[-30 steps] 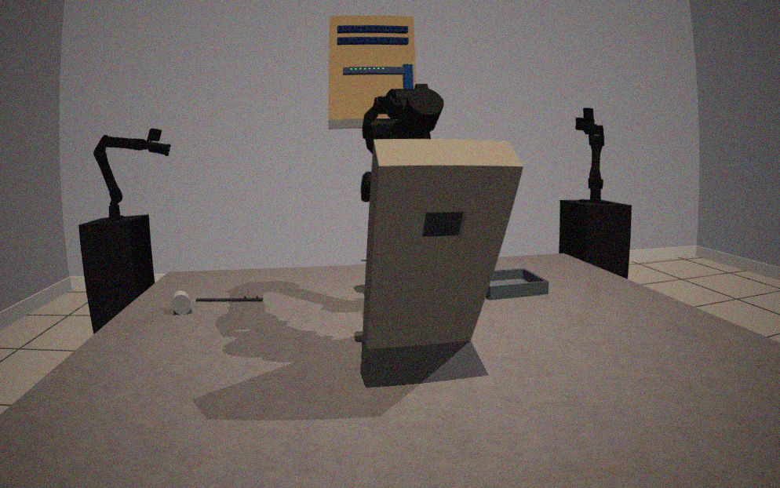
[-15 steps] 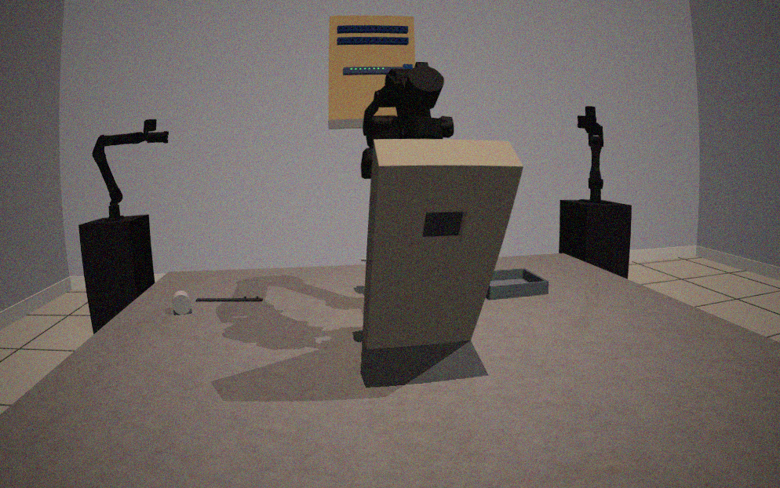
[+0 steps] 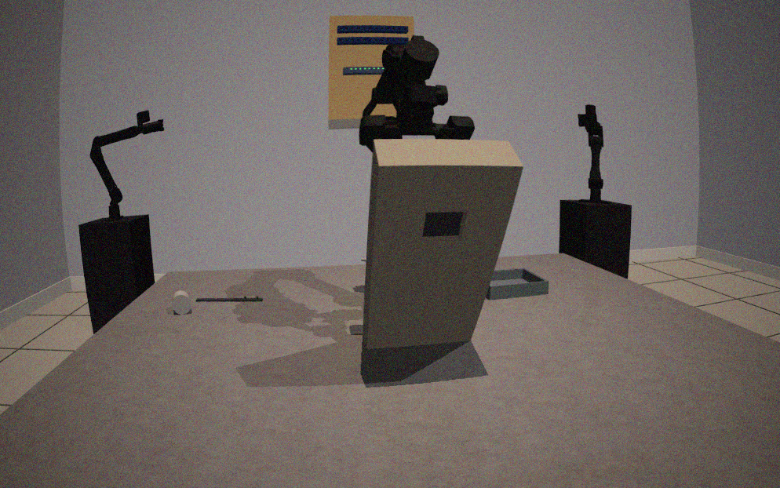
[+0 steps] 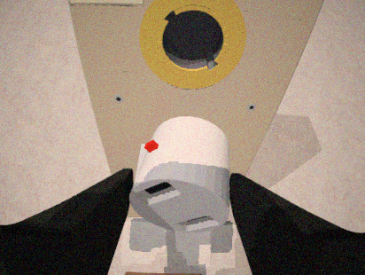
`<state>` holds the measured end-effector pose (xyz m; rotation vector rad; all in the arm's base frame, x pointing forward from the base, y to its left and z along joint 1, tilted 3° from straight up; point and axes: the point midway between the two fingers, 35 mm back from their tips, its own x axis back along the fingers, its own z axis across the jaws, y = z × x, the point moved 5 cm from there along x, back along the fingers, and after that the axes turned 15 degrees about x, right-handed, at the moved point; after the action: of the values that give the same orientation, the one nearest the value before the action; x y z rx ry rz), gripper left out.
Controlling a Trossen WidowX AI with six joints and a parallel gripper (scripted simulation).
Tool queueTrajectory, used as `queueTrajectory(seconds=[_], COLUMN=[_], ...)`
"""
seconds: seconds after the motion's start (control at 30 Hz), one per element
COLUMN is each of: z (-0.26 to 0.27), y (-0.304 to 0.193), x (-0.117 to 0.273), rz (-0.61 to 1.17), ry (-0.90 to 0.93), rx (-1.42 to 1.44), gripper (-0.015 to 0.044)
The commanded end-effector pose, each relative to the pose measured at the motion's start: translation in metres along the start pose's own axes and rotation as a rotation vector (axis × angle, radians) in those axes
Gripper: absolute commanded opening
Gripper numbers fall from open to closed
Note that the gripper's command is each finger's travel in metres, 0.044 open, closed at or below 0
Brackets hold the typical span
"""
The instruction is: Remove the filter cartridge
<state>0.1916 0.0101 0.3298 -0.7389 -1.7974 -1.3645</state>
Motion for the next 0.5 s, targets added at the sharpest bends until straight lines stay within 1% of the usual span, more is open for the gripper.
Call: queueTrajectory(seconds=[0.0,0.47], z=[0.002,0.037], y=[0.001,0.014], x=[0.009,-0.001], rz=[-0.007,0.007], ry=[-0.004,0.003], rx=[-0.006,-0.011], gripper=[0.0,0.0])
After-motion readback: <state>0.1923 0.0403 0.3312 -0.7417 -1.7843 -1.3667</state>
